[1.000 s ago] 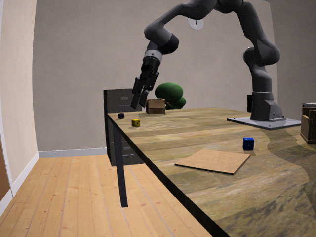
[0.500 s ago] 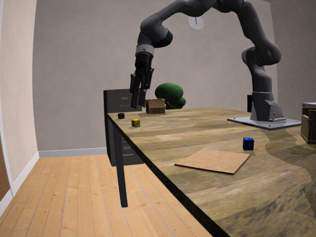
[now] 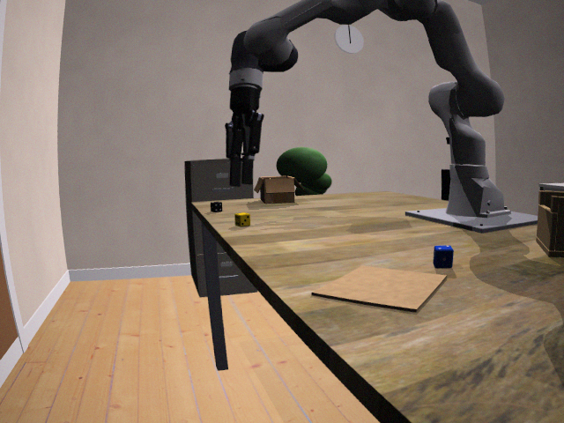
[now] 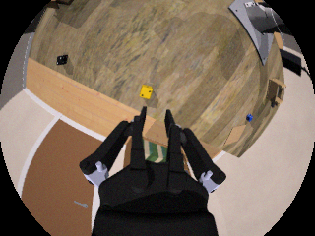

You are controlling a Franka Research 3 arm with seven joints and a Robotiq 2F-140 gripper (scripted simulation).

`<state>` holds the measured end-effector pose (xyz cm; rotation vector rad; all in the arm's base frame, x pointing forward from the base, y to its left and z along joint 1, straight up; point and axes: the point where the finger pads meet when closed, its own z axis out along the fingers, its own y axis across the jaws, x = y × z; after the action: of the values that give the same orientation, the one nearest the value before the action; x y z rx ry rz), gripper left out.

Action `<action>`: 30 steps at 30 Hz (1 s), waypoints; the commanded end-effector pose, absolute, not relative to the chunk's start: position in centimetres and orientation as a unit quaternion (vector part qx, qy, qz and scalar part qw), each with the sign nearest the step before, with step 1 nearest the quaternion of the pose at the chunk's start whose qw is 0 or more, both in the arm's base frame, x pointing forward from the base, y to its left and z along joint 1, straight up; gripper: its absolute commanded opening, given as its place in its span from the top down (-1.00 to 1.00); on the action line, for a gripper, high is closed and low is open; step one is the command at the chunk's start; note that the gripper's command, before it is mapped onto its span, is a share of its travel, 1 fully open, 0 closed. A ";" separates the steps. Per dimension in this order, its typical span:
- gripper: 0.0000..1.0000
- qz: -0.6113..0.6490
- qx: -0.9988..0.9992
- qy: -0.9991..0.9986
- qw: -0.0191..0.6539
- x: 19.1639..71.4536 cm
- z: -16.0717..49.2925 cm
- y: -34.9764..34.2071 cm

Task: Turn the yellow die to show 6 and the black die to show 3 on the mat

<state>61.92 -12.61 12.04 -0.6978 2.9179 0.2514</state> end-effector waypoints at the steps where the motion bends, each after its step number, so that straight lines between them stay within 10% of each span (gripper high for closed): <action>1: 0.30 0.059 -0.162 0.985 0.023 61.7 12.3 -13.3; 10: 0.30 0.000 -0.142 0.990 -0.003 62.5 13.7 -14.8; 11: -1.00 0.000 -0.142 0.990 -0.003 62.5 13.7 -14.8; 30: -1.00 0.000 -0.147 0.989 -0.003 61.8 11.0 -14.9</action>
<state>61.52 -15.01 11.63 -0.4722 3.1233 0.0052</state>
